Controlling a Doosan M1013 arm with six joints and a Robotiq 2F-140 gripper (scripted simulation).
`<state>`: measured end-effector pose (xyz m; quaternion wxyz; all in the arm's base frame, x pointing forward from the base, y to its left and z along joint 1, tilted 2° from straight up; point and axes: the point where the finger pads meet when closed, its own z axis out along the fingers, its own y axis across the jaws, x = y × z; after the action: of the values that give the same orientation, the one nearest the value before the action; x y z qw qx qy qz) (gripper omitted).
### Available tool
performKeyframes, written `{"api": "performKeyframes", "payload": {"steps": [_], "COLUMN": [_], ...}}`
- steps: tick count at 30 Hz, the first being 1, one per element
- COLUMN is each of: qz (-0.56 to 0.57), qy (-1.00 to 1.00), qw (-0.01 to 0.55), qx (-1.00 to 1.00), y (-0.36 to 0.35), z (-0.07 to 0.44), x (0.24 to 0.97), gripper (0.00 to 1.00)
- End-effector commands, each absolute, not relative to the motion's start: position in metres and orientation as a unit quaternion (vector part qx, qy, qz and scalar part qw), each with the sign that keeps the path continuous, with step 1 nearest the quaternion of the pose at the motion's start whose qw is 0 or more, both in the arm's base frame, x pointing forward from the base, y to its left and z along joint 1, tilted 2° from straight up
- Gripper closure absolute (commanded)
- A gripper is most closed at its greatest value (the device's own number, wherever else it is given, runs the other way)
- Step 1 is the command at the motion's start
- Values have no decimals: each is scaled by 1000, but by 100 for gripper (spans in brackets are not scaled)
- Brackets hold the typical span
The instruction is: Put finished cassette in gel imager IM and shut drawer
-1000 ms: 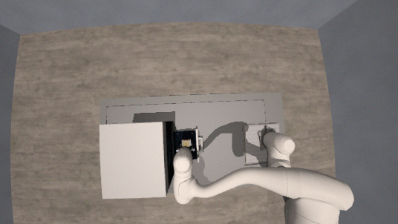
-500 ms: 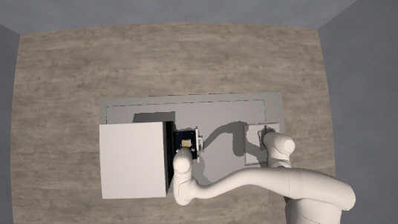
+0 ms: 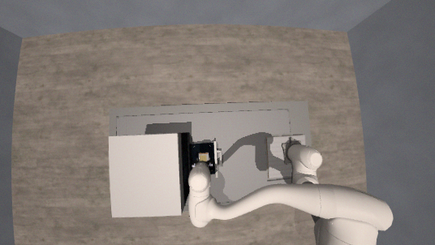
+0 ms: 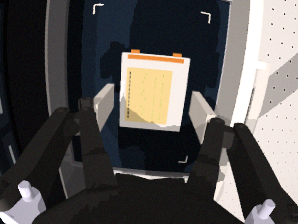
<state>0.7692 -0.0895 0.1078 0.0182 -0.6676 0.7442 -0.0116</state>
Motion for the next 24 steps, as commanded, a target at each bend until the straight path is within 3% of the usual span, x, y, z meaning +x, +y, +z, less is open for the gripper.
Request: {"api": "performKeyframes", "payload": {"steps": [1,24], "qz": [-12,-12], "qy": [744,744], "qw": [18,18], "qx": [-668,-668], "y": [-89,-90], "z": [109,137], "x": [769,768], "gripper": [38,38]}}
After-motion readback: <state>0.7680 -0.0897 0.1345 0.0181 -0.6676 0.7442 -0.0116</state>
